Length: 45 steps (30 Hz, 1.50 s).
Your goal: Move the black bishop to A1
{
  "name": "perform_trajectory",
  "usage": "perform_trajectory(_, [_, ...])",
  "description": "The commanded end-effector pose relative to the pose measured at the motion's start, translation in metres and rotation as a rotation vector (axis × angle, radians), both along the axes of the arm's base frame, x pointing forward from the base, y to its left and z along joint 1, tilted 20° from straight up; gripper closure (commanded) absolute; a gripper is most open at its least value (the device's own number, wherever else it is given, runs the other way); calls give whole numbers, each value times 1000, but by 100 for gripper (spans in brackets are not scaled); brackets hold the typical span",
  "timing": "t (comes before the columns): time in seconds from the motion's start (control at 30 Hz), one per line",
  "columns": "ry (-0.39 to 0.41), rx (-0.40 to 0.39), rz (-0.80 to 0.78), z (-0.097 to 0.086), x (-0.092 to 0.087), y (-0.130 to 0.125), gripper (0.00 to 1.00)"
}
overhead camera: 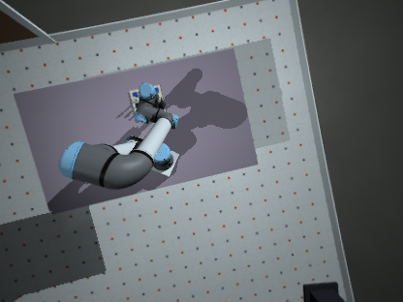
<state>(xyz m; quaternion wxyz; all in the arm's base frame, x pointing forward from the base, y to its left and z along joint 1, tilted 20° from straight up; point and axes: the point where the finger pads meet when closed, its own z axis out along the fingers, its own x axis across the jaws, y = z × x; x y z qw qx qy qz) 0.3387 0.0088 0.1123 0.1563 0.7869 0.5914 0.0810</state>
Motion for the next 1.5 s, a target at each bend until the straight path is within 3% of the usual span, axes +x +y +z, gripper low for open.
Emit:
perform_trajectory(0.0, [0,0,0,0,0,0,100])
perform_trajectory(0.57, [-1,0,0,0,0,0,100])
perform_trajectory(0.83, [-5,-1,0,9,-1,1,100])
perform_trajectory(1.33, [-5,-2,1,75,-23,12,100])
perform_trajectory(1.47, [-5,-2,1,83,-26,13,100])
